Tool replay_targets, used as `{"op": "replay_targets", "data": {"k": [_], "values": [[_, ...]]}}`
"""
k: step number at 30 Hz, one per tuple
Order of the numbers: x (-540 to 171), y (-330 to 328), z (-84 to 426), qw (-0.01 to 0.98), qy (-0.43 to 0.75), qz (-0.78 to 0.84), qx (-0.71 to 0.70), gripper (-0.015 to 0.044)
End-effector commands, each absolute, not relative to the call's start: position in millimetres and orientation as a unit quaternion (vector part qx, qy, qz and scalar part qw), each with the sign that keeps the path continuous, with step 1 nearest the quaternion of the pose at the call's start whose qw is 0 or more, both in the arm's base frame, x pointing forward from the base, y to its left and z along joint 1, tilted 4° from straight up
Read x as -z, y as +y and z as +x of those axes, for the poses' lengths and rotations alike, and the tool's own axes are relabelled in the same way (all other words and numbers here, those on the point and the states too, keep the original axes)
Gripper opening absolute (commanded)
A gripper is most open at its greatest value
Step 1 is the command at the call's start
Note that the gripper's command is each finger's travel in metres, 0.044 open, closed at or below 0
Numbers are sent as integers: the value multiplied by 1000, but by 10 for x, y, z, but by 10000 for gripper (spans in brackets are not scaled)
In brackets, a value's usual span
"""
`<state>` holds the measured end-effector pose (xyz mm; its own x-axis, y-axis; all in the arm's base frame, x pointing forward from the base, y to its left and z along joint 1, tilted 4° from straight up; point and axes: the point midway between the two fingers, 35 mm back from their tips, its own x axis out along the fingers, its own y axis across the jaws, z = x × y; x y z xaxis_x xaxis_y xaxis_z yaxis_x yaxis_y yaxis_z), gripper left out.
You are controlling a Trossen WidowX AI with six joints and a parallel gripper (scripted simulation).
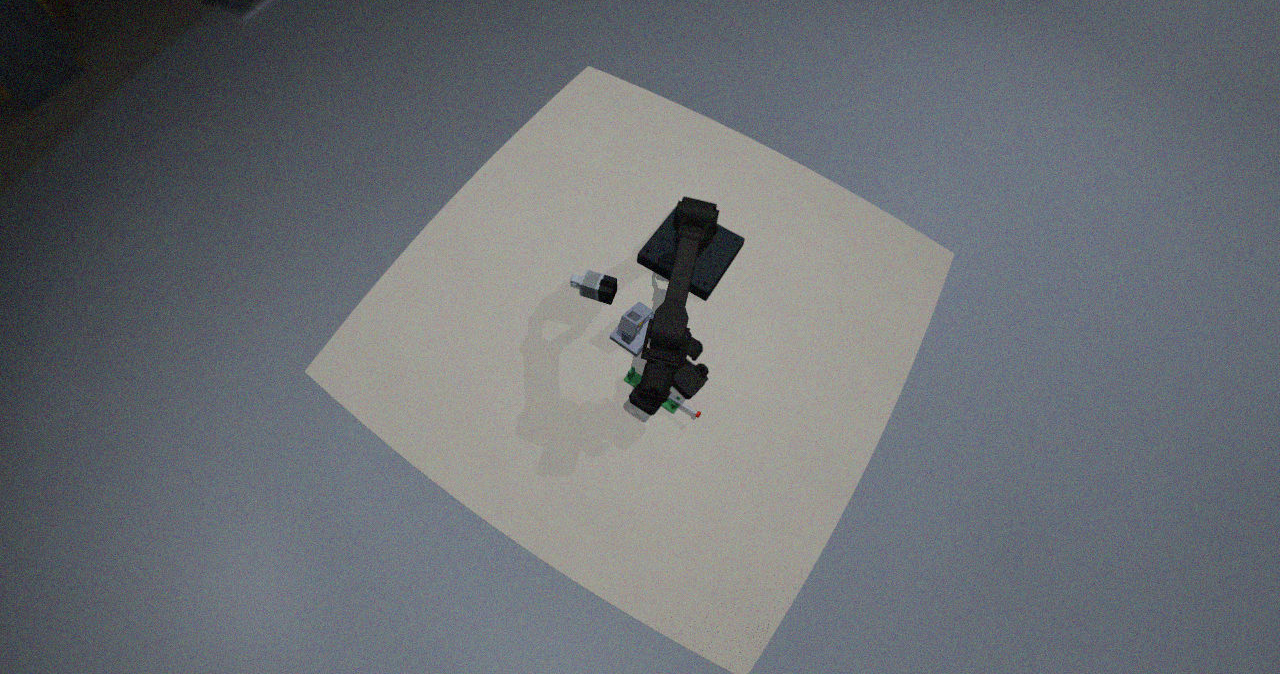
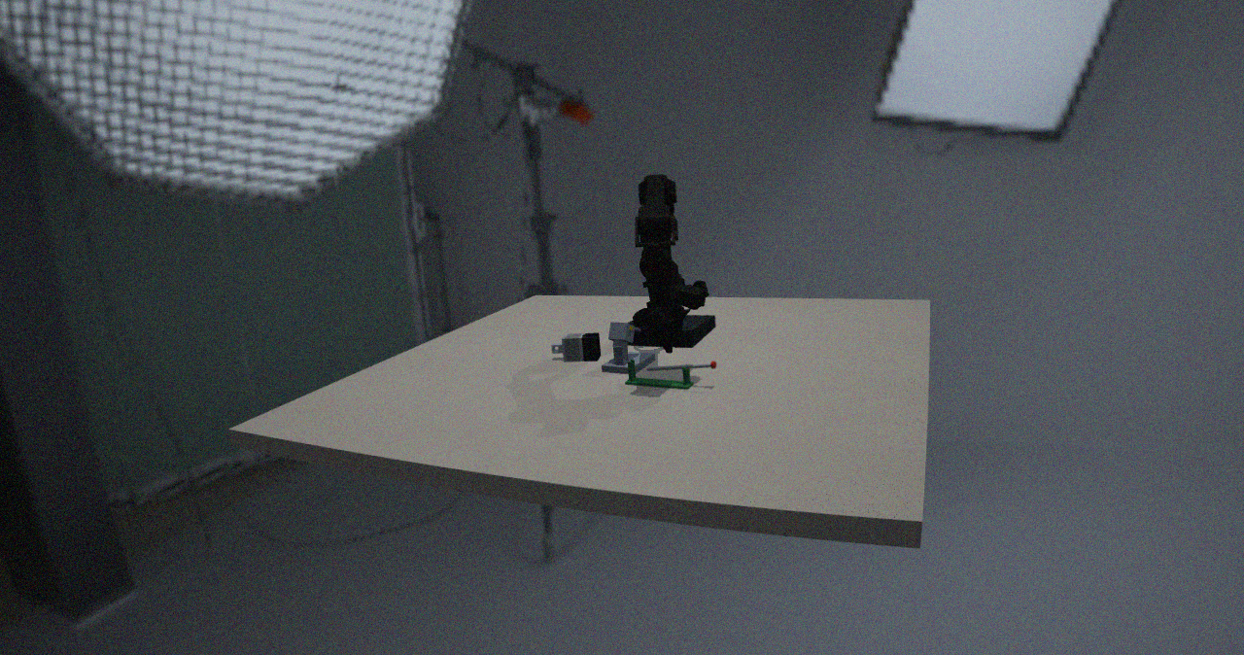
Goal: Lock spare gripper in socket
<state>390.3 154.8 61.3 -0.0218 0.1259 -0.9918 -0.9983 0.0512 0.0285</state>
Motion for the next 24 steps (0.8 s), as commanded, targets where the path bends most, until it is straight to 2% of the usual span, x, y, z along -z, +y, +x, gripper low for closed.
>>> {"op": "replay_targets", "data": {"k": [1, 24], "values": [[-546, 1549, 3901, 536, 487, -449, -524, 180], [-170, 1550, 3893, 536, 487, -449, -524, 180]]}}
